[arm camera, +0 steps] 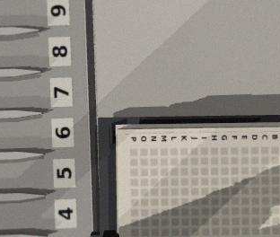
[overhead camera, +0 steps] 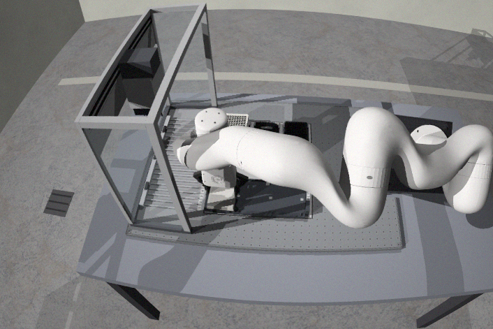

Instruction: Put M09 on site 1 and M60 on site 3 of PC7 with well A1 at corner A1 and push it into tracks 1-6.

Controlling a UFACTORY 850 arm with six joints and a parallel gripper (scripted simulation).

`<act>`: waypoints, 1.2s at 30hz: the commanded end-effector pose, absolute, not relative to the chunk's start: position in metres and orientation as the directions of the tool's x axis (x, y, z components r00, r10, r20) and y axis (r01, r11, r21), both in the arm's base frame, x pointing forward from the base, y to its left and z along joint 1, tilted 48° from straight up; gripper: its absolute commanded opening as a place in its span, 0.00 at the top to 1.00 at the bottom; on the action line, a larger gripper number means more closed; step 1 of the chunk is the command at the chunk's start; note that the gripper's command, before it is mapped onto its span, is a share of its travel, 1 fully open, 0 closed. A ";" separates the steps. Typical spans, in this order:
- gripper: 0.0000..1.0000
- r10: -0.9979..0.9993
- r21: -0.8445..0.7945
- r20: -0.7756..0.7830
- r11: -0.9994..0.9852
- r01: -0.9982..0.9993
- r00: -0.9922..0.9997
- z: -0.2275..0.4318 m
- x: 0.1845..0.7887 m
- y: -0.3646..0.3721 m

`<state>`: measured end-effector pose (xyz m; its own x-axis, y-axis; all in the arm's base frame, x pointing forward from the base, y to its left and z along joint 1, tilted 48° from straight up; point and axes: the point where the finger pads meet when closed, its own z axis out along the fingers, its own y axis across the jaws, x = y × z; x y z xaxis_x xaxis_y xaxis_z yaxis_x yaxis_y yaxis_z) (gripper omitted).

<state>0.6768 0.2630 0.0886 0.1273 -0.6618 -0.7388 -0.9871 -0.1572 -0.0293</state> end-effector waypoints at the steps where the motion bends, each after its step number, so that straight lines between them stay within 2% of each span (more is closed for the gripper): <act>1: 1.00 -0.662 -0.031 -0.739 -0.156 -0.987 0.128 0.088 0.677 0.264; 27: 1.00 -0.662 -0.031 -0.739 -0.156 -0.987 0.128 0.085 0.677 0.267; 28: 0.00 -0.662 -0.031 -0.739 -0.156 -0.987 0.128 0.084 0.677 0.268; 36: 0.00 -0.662 -0.031 -0.739 -0.156 -0.987 0.128 0.084 0.677 0.268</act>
